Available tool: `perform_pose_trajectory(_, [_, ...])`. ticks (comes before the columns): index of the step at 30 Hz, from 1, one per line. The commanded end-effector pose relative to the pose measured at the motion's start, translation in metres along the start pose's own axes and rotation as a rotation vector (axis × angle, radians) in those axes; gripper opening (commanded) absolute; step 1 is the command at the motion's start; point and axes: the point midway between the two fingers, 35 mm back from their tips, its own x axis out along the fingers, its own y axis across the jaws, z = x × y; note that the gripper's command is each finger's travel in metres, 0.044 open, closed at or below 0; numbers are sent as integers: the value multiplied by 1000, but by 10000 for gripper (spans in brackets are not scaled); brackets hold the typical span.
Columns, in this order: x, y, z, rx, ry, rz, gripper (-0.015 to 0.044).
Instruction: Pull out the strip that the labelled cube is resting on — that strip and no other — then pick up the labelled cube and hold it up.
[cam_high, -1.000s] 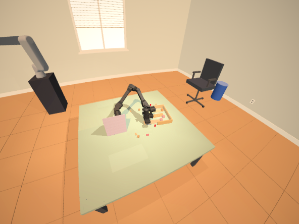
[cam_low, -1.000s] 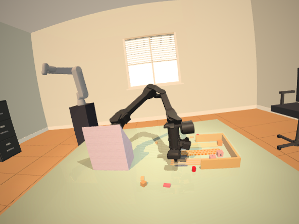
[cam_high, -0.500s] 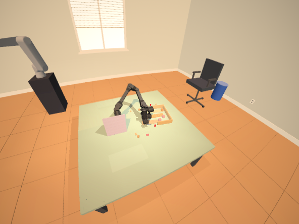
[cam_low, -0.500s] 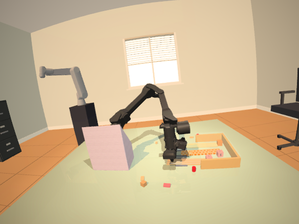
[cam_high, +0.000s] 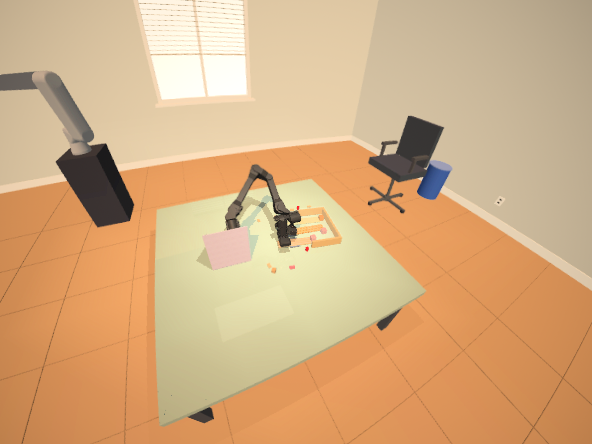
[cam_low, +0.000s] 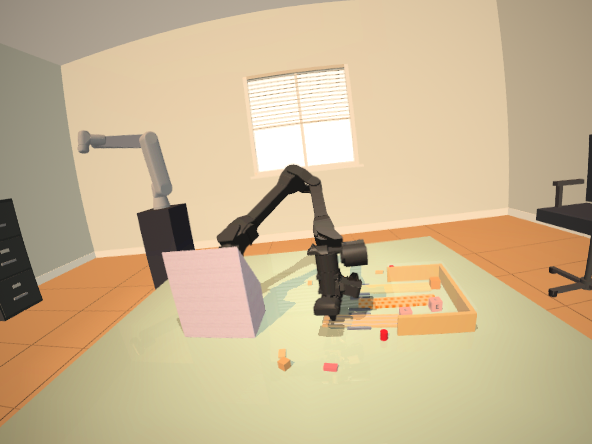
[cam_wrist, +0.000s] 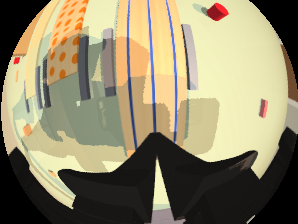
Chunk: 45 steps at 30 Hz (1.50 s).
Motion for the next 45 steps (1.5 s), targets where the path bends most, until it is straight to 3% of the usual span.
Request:
perform_pose_trajectory(1, [4, 0, -16, 13, 26, 1, 0])
perform_pose_trajectory(45, [2, -1, -73, 15, 29, 1, 0])
